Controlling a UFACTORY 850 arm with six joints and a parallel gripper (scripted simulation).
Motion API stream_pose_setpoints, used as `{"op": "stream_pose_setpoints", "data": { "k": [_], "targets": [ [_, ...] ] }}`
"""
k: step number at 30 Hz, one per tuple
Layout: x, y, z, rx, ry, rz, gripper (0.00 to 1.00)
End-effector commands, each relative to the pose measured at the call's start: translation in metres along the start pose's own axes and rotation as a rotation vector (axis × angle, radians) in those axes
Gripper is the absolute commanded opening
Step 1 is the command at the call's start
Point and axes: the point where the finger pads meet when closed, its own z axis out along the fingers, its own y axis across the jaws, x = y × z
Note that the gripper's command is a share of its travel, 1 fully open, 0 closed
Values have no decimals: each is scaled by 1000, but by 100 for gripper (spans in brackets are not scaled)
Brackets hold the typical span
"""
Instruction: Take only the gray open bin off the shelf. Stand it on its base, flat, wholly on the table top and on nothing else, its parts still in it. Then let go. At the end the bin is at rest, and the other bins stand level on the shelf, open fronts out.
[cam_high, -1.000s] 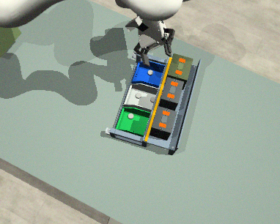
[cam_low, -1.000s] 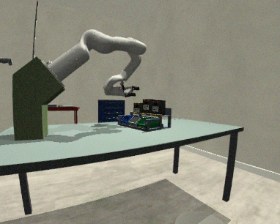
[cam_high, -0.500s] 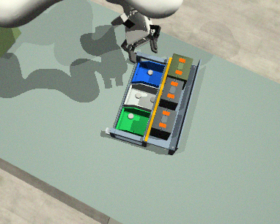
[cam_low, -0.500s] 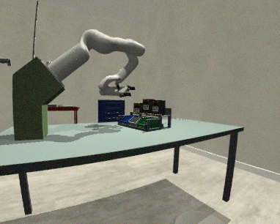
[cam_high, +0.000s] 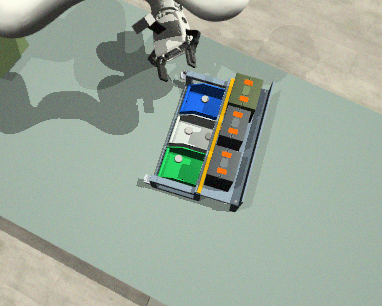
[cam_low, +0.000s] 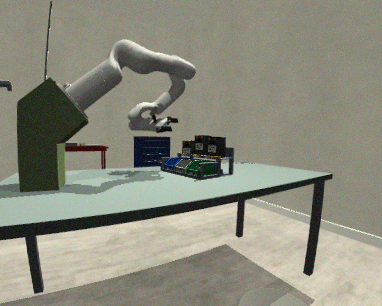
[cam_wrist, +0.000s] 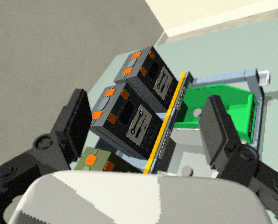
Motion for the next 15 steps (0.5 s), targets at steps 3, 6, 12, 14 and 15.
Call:
{"op": "stream_pose_setpoints", "data": {
  "k": [3, 6, 12, 14, 15],
  "targets": [
    [0, 0, 0, -1, 1, 3, 100],
    [0, 0, 0, -1, 1, 3, 100],
    [27, 41, -25, -1, 1, 3, 100],
    [27, 41, -25, -1, 1, 3, 100],
    [27, 41, -25, -1, 1, 3, 100]
  ]
}}
